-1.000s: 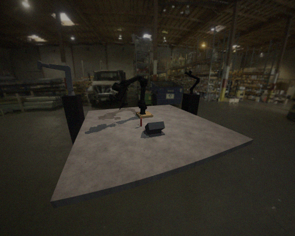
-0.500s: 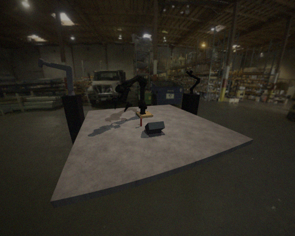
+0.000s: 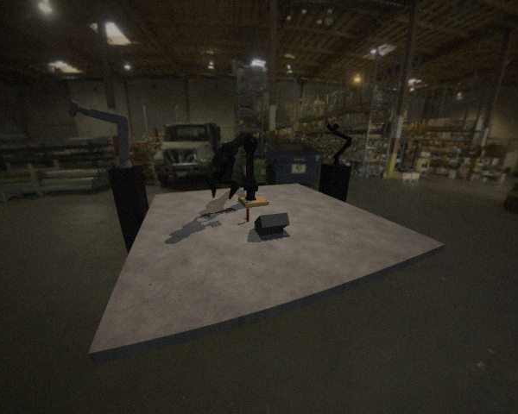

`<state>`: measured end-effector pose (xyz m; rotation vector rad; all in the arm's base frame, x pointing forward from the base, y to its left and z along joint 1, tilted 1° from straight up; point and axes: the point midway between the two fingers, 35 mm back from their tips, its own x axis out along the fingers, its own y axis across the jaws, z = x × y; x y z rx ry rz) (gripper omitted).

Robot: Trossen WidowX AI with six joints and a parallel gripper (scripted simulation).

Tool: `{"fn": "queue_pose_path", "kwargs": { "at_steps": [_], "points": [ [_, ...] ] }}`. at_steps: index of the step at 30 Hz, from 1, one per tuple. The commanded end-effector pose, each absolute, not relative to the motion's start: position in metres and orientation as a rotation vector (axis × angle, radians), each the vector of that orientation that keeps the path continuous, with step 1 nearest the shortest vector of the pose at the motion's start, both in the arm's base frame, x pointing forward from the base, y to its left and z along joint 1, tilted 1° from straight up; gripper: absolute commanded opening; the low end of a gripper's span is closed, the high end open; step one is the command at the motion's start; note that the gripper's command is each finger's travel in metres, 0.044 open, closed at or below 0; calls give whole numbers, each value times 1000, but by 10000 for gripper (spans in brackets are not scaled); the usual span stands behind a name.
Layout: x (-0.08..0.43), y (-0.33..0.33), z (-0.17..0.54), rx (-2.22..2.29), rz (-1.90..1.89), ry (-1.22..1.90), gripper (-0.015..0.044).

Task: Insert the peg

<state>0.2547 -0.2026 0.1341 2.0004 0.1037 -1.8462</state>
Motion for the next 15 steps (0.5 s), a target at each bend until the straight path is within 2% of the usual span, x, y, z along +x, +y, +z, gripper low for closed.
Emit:
{"fn": "queue_pose_path", "kwargs": {
  "at_steps": [1, 15],
  "points": [
    [264, -190, 132, 2000, -1842, 160, 440],
    [291, -131, 124, 1975, -1838, 391, 440]
  ]
}}
